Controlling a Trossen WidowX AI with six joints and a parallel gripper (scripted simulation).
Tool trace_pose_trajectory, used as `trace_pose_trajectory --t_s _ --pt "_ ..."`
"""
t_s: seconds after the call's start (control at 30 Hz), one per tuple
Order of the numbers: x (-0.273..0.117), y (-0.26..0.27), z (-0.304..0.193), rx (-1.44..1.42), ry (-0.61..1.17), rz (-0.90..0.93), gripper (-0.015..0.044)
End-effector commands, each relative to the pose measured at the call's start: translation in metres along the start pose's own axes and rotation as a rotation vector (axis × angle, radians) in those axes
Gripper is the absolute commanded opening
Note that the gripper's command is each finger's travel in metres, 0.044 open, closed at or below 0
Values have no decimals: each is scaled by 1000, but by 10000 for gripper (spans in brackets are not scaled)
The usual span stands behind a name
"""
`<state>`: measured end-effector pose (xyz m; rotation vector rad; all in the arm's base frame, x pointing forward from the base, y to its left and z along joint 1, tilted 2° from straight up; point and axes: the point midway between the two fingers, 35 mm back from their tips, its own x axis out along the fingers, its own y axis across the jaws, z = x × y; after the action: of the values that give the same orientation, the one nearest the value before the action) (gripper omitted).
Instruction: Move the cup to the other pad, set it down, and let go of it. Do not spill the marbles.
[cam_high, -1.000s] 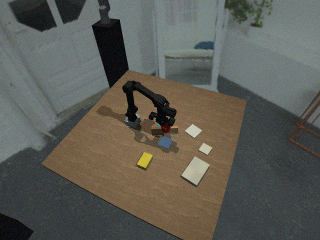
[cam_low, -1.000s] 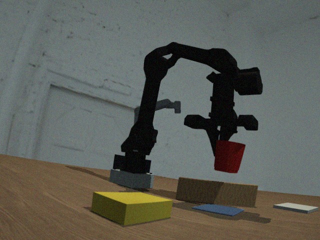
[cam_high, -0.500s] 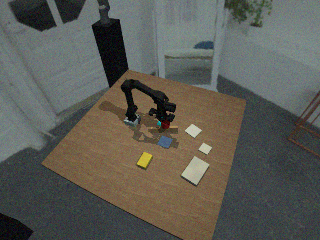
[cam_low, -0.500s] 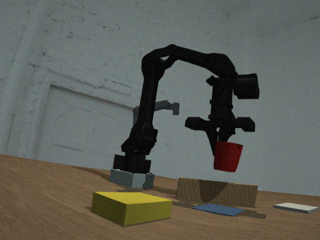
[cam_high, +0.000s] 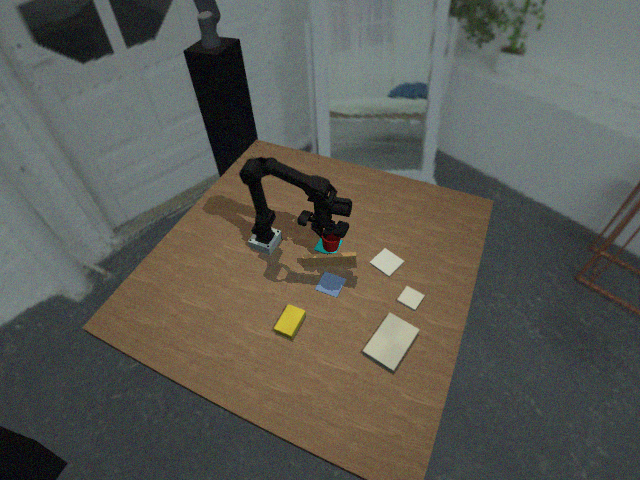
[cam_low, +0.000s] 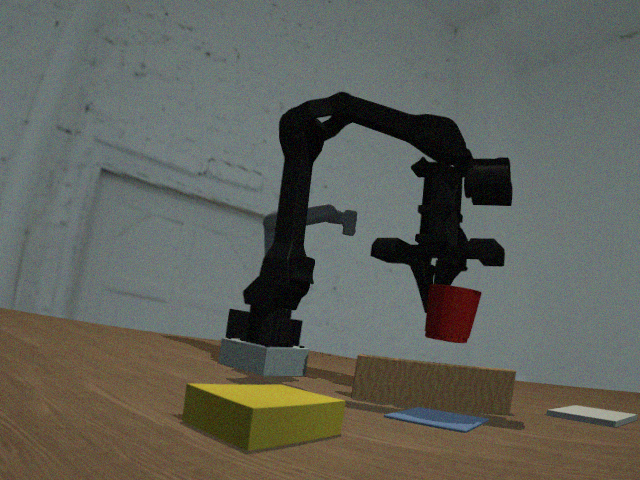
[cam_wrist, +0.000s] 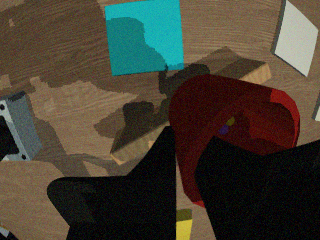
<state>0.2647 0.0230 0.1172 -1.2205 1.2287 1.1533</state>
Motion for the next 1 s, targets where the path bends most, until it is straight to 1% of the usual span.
trace_pose_trajectory --t_s 0.0,0.97 --pt "1 5 6 4 4 6 0" --pt "1 34 53 3 -1 8 0"
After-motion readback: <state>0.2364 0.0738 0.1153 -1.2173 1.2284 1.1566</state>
